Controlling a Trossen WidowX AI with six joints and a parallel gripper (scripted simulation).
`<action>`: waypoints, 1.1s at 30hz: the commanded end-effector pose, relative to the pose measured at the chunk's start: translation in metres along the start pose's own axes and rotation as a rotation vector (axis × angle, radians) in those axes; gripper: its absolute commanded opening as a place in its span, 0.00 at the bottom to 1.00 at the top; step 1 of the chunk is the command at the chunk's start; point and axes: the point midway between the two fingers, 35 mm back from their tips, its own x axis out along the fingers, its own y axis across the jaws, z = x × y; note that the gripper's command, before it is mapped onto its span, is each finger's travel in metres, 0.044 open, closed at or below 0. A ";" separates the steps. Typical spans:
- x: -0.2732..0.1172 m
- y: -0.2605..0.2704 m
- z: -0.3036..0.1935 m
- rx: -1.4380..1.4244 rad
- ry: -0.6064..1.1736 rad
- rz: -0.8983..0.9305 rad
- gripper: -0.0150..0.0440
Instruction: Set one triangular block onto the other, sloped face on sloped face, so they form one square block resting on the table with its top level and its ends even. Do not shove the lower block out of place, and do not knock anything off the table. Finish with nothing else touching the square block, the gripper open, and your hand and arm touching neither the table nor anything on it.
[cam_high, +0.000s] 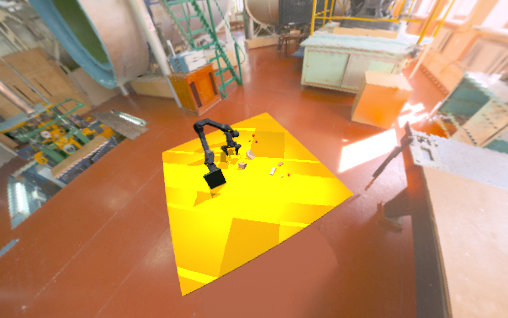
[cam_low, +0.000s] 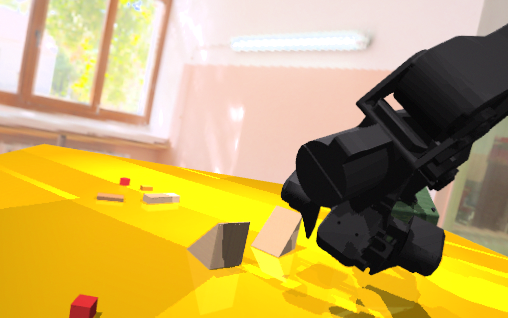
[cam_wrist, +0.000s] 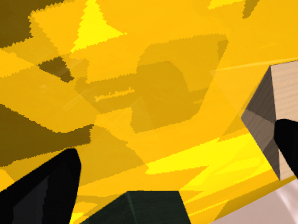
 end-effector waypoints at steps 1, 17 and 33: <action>-0.017 -0.063 0.021 0.750 -0.117 0.167 1.00; -0.053 -0.166 0.022 1.894 -0.150 0.659 1.00; -0.045 -0.166 0.026 1.895 -0.151 0.658 1.00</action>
